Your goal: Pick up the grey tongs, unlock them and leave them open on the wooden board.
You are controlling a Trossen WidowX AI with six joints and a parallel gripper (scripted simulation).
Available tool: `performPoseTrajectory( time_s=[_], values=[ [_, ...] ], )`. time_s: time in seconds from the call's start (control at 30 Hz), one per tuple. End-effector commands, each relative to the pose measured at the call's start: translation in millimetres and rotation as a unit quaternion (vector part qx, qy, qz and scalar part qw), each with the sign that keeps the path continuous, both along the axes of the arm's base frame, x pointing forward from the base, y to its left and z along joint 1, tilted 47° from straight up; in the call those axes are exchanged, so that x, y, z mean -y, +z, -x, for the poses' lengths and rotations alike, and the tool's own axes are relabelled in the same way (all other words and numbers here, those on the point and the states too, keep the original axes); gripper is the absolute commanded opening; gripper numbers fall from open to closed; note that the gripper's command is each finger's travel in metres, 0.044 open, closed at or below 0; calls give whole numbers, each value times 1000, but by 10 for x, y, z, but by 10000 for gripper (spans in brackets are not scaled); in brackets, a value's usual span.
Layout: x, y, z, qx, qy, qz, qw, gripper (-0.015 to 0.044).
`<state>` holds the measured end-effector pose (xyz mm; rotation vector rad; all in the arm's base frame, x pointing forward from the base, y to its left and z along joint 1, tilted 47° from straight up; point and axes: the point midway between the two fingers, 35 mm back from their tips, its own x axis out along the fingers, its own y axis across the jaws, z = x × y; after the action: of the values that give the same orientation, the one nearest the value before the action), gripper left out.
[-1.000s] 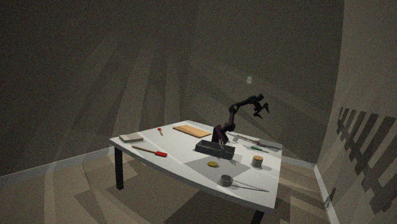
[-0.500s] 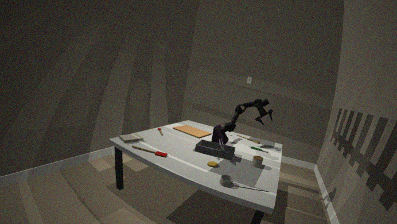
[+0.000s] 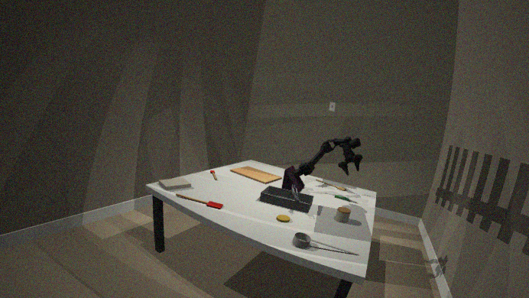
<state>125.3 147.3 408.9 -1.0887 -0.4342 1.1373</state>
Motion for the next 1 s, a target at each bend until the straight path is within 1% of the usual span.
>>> performPoseTrajectory(
  time_s=[0.0, 0.1, 0.2, 0.3, 0.4, 0.43, 0.53, 0.6, 0.73, 0.87, 0.9, 0.97],
  values=[
    [28, -254, -450, -99, -52, 2, 994, 440],
    [54, -369, -606, -118, -73, 12, 990, 440],
    [92, -514, -800, -171, -95, 10, 981, 440],
    [185, -811, -1121, -274, -135, 3, 952, 440],
    [344, -1200, -1447, -393, -184, -9, 901, 440],
    [421, -1339, -1554, -417, -200, -12, 886, 440],
    [609, -1721, -1755, -513, -240, -27, 824, 440],
    [734, -1977, -1854, -578, -266, -41, 770, 440],
    [1003, -2508, -1966, -696, -313, -72, 642, 440],
    [1235, -2983, -1972, -787, -347, -102, 499, 440],
    [1262, -3041, -1966, -797, -350, -105, 480, 440],
    [1271, -3061, -1964, -801, -351, -106, 474, 440]
  ],
)
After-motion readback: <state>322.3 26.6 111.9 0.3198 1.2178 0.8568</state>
